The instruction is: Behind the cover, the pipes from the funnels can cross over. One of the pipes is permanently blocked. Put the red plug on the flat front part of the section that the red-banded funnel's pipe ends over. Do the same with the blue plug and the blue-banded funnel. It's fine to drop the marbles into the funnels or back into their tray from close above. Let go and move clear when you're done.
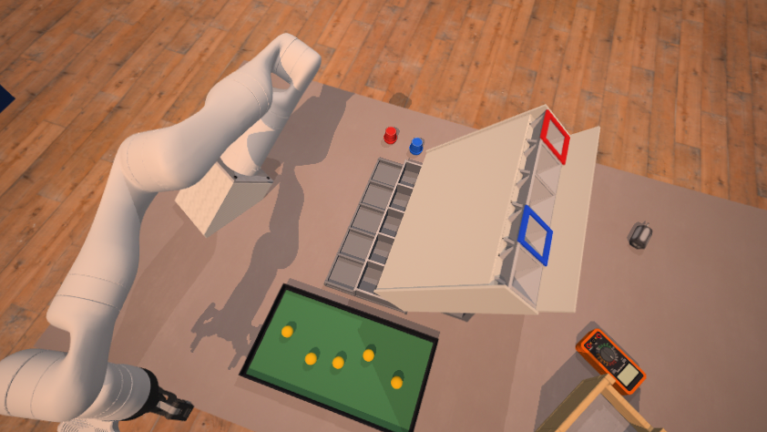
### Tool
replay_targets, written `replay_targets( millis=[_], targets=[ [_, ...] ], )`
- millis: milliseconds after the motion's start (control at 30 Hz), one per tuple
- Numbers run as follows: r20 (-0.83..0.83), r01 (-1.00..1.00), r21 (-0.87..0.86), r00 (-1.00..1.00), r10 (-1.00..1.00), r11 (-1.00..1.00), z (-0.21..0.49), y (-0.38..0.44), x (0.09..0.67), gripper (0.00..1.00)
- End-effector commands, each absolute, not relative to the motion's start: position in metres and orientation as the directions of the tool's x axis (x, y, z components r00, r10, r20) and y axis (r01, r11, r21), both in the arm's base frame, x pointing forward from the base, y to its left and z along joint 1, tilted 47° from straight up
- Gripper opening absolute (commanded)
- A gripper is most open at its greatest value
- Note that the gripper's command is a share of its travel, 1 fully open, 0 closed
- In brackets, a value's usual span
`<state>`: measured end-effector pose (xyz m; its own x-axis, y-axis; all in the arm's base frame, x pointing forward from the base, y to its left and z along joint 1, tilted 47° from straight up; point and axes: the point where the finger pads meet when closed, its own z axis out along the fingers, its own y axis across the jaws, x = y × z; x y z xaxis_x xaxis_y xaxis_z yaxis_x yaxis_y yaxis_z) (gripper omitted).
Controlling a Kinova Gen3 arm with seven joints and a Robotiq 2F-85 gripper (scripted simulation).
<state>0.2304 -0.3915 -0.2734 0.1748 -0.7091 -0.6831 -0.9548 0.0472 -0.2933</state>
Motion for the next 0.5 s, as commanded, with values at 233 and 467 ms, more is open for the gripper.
replay_targets(
  millis=[233,467],
  targets=[
    [-0.681,-0.955,-0.294,0.174,-0.711,0.048,-0.207,-0.460,0.205,1.00],
    [-0.681,-0.955,-0.294,0.174,-0.711,0.048,-0.205,-0.462,0.204,1.00]
  ],
)
